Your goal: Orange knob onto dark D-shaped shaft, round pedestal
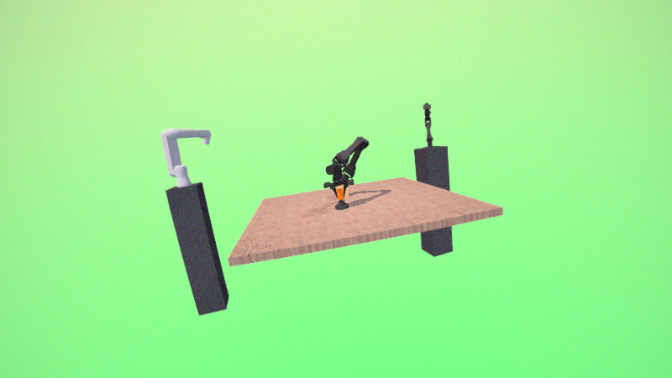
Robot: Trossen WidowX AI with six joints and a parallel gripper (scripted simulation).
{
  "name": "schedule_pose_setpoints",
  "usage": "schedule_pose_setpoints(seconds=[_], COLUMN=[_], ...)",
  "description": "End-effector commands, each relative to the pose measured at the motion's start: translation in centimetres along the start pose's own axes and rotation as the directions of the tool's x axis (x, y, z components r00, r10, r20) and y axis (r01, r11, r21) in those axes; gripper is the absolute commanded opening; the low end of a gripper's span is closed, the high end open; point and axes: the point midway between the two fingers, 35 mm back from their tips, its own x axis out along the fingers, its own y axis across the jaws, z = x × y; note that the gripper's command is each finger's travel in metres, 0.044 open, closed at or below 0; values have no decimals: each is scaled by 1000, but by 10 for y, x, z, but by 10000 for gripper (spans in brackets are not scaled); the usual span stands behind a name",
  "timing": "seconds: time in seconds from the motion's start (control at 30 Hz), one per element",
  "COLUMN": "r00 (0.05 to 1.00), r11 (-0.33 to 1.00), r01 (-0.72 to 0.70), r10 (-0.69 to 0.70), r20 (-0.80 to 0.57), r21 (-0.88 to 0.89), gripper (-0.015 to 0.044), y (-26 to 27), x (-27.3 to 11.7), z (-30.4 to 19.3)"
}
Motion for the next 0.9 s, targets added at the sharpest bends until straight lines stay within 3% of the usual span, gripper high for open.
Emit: schedule_pose_setpoints(seconds=[0.0,0.33,0.57,0.87], r00=[1000,1000,1000,1000], r11=[1000,1000,979,977], r01=[0,0,0,0], r10=[0,0,0,0], r20=[-2,-2,-2,-2], r21=[5,5,202,213], gripper=[0,0,0,0], y=[0,0,-1,-1], x=[1,-5,-4,-2], z=[0,1,4,3])
